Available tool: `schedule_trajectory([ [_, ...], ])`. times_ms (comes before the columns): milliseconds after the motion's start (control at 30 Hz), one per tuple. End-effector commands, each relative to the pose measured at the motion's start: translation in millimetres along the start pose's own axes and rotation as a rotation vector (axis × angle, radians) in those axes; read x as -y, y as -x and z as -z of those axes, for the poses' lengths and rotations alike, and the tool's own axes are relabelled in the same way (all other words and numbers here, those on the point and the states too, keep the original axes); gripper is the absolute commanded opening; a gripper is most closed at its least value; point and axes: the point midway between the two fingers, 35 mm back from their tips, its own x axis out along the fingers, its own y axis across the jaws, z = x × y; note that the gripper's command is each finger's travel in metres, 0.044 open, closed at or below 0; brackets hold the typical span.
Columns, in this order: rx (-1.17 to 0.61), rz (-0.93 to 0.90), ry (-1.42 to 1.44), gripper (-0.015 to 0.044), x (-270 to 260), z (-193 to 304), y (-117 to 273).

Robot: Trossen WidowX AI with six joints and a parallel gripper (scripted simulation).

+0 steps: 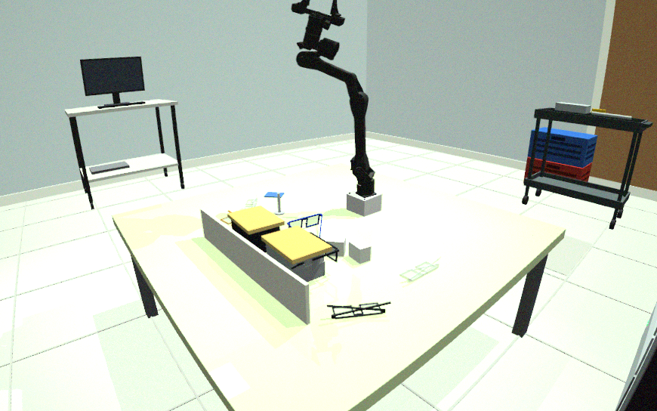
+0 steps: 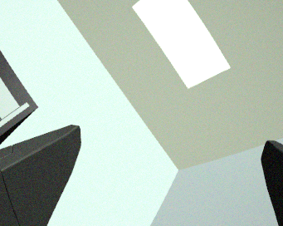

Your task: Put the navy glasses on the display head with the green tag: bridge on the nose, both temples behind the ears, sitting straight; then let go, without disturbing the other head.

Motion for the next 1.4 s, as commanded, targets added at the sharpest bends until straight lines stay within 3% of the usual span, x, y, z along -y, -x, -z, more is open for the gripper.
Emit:
schedule_trajectory([
  [0, 0.000, 0.000, 0.000, 0.0426, 0.0, 0.0, 0.0],
  [233, 0.000, 0.000, 0.000, 0.0440, 0.0, 0.0, 0.0],
  [533, 0.034, 0.392, 0.032, 0.0204, 96.1, 22.2, 42.7],
  [900, -0.150, 0.955, 0.062, 0.0200, 199.7, 104.4, 157.4],
  [1067, -0.236, 1.095, 0.078, 0.0200, 211.2, 129.4, 191.4],
  [1367, -0.604, 1.417, 0.047, 0.0200, 212.7, 219.8, 303.5],
])
